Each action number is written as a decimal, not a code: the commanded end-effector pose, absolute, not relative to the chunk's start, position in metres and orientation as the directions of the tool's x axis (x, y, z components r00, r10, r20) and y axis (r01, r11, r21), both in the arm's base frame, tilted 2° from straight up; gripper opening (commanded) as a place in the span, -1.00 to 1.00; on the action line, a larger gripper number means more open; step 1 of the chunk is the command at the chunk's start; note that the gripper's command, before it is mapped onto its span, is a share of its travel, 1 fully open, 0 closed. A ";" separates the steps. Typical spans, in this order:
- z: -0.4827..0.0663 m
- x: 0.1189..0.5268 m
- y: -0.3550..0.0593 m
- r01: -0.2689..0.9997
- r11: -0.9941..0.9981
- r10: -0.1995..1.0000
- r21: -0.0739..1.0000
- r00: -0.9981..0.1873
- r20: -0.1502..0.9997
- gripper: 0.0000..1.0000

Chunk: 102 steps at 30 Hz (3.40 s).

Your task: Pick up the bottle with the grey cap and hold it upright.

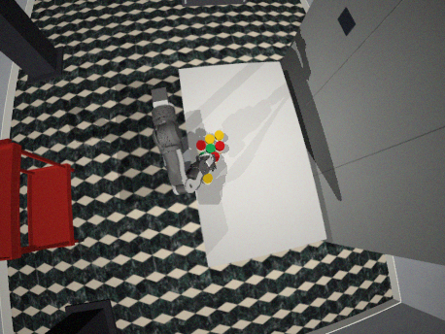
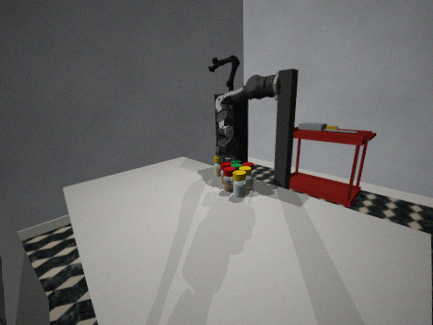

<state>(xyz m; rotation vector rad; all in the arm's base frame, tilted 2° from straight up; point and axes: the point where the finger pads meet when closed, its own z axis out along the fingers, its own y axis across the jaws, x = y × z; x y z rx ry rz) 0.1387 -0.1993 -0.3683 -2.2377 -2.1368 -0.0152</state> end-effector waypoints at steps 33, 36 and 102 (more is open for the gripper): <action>-0.362 0.143 -0.201 0.998 -0.054 0.998 -0.016 0.054 0.034 -1.00; -0.362 0.143 -0.201 0.998 -0.054 0.998 -0.016 0.054 0.034 -1.00; -0.352 0.144 -0.202 0.998 -0.054 0.998 -0.013 0.055 0.031 -1.00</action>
